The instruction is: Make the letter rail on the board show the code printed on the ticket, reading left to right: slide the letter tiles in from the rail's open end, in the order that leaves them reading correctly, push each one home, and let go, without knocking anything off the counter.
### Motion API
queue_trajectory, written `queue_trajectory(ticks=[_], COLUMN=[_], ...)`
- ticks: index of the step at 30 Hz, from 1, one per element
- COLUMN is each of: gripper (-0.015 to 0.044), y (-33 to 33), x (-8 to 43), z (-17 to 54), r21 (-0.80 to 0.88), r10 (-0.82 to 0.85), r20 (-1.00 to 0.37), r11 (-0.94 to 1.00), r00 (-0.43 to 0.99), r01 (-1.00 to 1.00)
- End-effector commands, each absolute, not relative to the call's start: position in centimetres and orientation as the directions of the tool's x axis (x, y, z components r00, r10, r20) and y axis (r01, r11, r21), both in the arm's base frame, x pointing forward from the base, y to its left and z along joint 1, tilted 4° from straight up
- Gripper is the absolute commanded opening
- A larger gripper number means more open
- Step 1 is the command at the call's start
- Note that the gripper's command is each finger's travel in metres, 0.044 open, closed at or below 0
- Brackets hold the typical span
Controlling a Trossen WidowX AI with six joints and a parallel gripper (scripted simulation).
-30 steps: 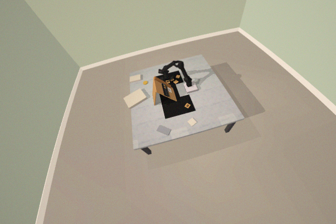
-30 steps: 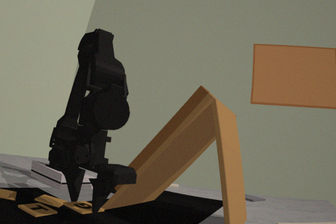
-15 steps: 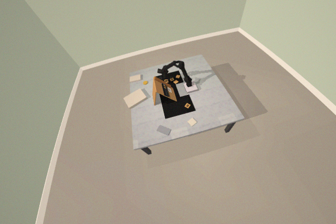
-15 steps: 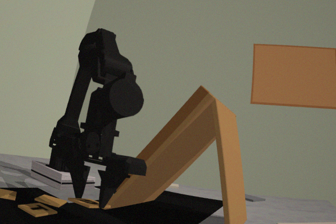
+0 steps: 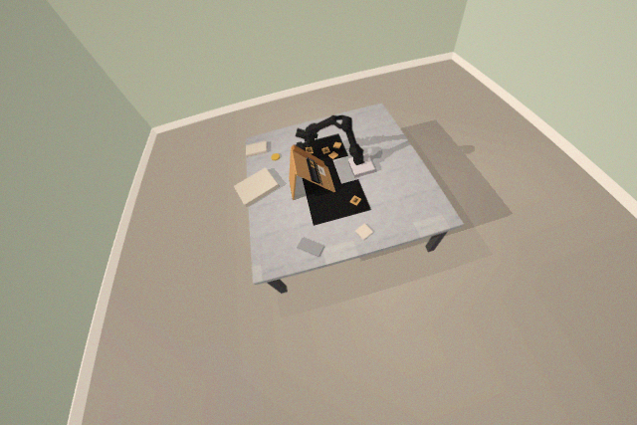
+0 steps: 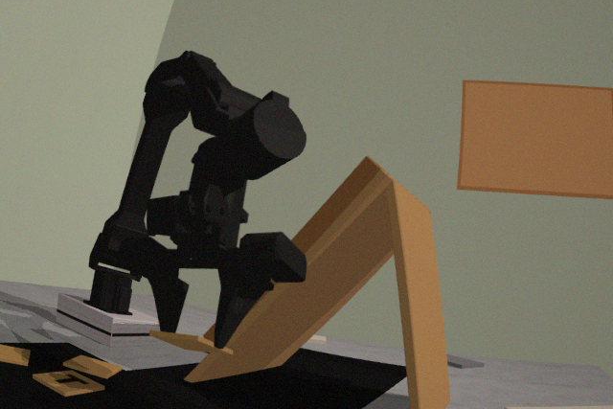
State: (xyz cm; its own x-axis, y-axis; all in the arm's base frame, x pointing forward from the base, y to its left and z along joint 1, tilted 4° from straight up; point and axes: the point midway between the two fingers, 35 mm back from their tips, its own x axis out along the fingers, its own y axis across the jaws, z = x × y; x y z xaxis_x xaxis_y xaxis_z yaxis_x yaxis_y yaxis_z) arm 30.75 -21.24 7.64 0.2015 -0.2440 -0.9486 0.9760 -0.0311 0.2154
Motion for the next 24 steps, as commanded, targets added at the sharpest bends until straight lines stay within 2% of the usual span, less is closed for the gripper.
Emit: queue_trajectory(ticks=[1,8,24], gripper=[0.0,0.0,0.0], y=[-21.4,-21.7,-21.9], x=[31.6,32.1,33.4], z=[9.1,10.4,16.9], r21=[0.253,0.284,0.365], r10=[-0.296,-0.324,-0.428], r20=[-0.925,-0.905,-0.783], r11=[-0.017,0.026,0.273], r00=[0.237,0.277,0.452], r01=[0.967,0.958,0.89])
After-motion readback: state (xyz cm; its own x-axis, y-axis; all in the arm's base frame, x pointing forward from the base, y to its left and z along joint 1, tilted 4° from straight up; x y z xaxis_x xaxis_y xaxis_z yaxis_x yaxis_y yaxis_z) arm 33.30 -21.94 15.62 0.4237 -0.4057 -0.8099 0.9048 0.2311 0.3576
